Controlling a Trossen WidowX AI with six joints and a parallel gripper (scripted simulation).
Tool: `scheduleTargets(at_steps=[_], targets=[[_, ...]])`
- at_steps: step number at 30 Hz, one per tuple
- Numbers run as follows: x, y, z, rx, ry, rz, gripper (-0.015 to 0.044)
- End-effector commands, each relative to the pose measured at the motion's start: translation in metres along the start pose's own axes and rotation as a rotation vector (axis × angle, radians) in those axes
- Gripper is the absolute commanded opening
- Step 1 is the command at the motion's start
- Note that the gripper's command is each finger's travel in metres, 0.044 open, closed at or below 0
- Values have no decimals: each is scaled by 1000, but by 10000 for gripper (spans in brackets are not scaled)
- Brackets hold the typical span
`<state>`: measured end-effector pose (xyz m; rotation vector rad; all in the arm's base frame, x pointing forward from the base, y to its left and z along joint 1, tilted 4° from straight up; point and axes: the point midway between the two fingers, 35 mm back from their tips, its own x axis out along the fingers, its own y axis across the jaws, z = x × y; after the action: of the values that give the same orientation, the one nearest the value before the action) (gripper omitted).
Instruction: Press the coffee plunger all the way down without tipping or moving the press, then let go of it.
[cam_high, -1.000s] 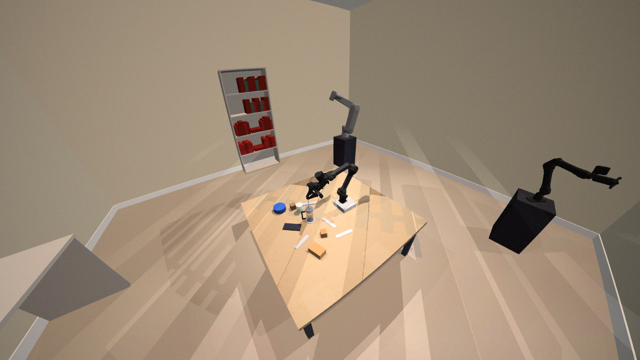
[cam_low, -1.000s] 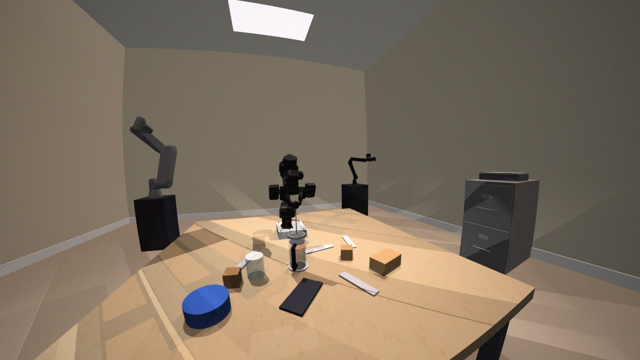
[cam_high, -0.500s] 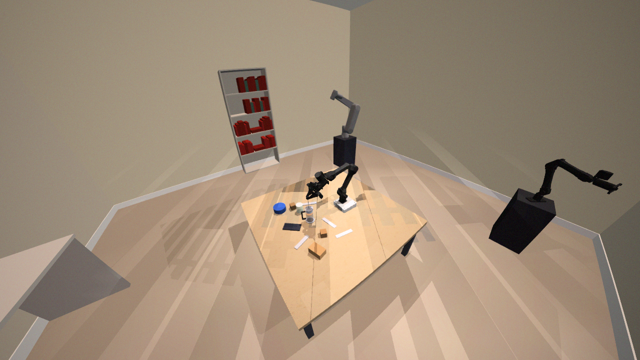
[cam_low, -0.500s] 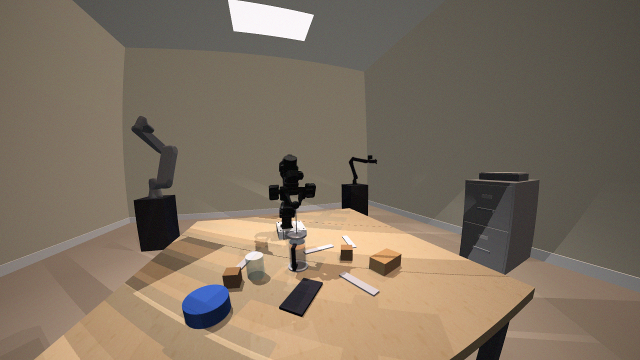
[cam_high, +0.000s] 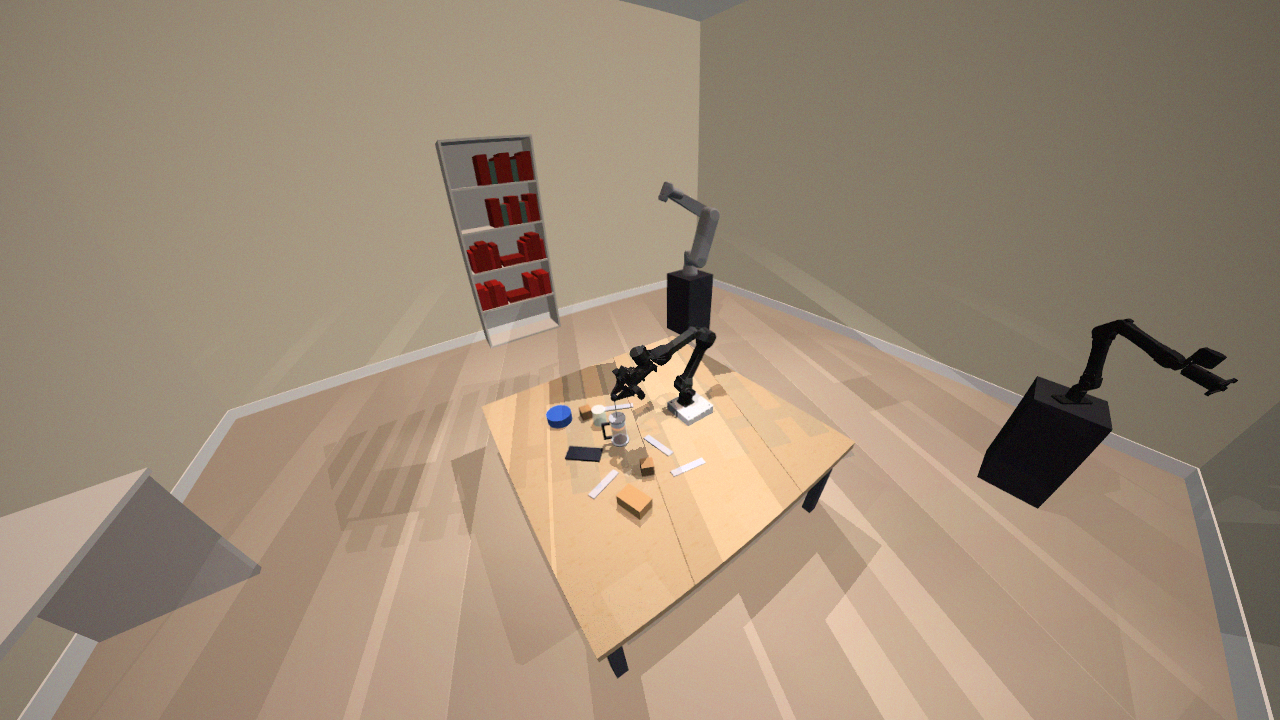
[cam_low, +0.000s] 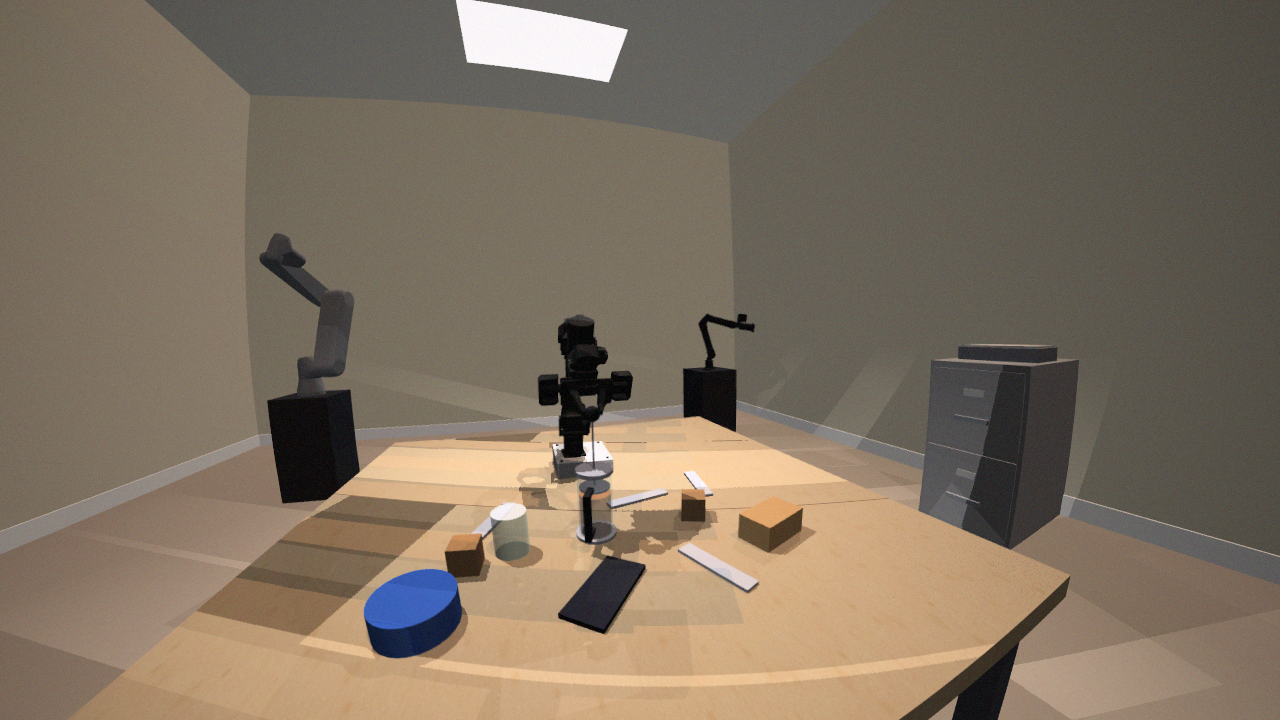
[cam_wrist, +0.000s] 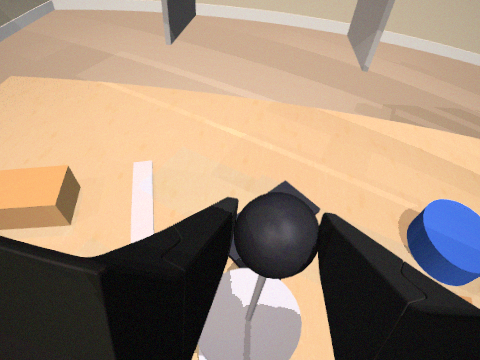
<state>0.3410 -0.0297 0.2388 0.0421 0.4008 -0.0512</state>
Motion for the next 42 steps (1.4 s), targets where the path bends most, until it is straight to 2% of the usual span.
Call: scheduleTargets(at_steps=[1,32,42], targets=[[10,-1,-23,6,49,-2,117],[41,0,-64,6,49,-2,117],[51,1,-63,6,48,-2,117]])
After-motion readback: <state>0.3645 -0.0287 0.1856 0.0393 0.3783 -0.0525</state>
